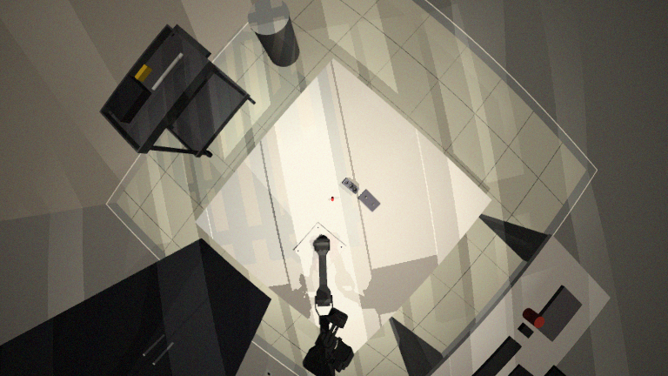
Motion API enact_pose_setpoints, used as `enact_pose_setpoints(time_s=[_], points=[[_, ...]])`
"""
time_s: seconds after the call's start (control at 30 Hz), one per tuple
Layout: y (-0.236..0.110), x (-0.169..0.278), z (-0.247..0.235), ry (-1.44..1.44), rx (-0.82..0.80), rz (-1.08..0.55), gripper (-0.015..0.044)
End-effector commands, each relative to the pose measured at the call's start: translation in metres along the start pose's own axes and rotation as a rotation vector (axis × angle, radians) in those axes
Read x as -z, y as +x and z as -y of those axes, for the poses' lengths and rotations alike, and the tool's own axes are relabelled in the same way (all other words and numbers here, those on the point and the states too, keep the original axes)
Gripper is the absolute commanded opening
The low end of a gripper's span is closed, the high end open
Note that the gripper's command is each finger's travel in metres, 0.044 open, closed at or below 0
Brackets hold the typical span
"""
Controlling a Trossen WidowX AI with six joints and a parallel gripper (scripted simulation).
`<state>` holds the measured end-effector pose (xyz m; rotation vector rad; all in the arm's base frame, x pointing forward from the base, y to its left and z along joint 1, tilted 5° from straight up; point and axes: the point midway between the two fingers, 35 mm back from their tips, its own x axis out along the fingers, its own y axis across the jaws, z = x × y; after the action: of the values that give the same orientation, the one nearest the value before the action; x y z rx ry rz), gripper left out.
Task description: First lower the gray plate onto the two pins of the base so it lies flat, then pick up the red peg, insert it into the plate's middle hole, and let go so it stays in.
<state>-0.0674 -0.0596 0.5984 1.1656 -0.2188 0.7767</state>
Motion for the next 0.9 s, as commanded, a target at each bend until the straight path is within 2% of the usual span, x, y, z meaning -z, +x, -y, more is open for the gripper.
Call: enact_pose_setpoints(time_s=[0.0,0.23,0.43,0.6,0.87], points=[[0.052,0.024,0.03,0.03,0.156,-0.059,0.044],[0.137,0.066,0.11,0.113,0.493,-0.124,0.044],[0.184,0.095,0.199,0.205,0.803,-0.14,0.044],[0.196,0.109,0.273,0.243,1.052,-0.104,0.044],[0.193,0.131,0.389,0.375,1.449,-0.04,0.044]])
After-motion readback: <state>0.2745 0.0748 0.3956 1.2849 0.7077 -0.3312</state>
